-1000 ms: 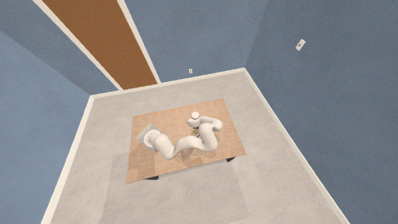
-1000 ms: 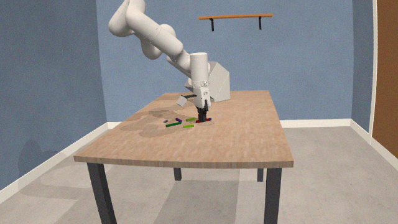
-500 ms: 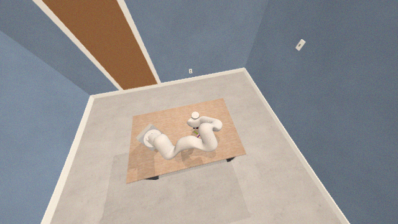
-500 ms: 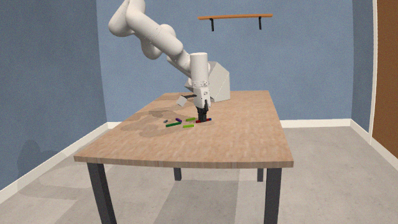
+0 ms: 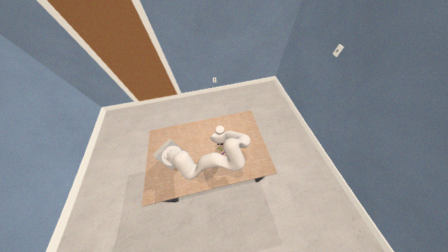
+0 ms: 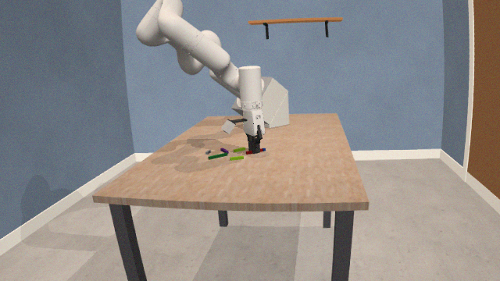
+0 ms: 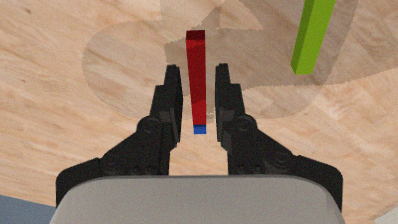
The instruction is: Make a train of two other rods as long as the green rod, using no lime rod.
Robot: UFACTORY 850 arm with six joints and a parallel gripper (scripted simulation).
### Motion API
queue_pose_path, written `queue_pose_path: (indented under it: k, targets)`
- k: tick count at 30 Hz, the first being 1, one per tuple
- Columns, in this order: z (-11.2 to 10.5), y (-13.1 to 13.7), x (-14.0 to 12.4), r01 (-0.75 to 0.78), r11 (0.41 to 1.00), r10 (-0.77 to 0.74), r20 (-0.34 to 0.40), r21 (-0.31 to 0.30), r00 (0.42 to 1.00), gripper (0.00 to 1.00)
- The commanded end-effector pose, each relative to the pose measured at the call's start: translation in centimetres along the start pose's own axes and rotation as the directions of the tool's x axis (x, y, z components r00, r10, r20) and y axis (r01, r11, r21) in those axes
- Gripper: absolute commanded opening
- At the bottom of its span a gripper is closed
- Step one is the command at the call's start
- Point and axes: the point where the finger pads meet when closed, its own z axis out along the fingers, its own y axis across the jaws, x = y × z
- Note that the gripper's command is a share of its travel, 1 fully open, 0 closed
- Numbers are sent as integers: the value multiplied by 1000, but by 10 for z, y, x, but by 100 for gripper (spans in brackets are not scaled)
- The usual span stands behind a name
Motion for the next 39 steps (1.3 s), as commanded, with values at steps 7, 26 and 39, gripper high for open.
queue_pose_path:
  k: [7,26,39]
  targets:
    - [-9,0,0,0,1000,0,0,1,1000,24]
    - [-85,0,0,0,1000,0,0,1,1000,24]
    - [-90,0,0,0,1000,0,0,1,1000,100]
